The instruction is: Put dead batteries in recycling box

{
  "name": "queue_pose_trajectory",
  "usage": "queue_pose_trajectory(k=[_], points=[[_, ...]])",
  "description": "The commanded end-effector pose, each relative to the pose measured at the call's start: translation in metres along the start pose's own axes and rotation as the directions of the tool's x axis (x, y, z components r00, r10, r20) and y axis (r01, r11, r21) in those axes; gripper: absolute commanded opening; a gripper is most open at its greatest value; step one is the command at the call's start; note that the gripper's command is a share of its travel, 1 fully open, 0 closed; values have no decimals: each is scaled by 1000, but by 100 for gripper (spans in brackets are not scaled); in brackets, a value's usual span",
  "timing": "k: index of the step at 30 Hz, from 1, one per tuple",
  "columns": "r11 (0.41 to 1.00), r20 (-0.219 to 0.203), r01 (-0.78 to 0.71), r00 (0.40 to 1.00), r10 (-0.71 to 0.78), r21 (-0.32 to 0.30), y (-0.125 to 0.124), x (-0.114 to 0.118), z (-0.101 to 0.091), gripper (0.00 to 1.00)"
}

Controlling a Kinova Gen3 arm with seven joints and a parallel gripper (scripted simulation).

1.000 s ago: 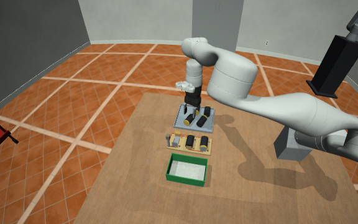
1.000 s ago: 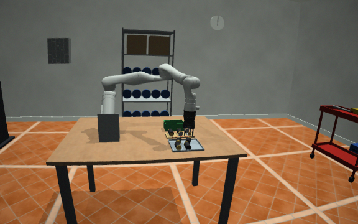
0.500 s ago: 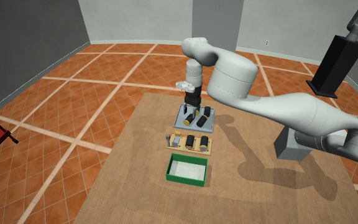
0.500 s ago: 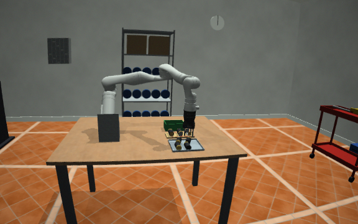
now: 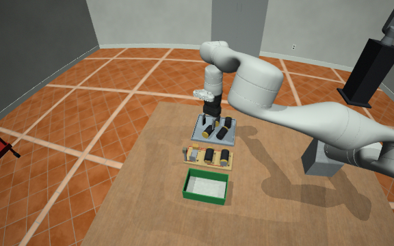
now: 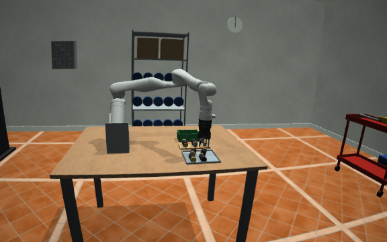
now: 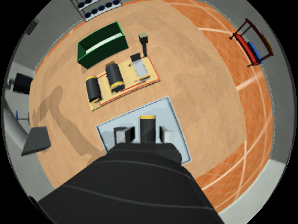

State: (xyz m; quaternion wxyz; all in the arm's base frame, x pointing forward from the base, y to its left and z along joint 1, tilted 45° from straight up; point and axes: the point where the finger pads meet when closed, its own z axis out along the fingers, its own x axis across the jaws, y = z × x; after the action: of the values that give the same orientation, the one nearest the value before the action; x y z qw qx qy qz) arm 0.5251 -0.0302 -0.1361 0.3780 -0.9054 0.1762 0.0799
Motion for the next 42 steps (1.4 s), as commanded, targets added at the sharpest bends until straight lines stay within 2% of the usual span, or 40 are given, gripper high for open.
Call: queue_pose_trajectory(k=[1, 26, 30, 32, 37, 42], points=[[1000, -2, 0, 1000, 0, 0, 0, 1, -1, 90], [1000, -2, 0, 1000, 0, 0, 0, 1, -1, 90], [1000, -2, 0, 1000, 0, 0, 0, 1, 11, 90], [1000, -2, 0, 1000, 0, 0, 0, 1, 11, 90], [1000, -2, 0, 1000, 0, 0, 0, 1, 31, 90], [1000, -2, 0, 1000, 0, 0, 0, 1, 34, 90]])
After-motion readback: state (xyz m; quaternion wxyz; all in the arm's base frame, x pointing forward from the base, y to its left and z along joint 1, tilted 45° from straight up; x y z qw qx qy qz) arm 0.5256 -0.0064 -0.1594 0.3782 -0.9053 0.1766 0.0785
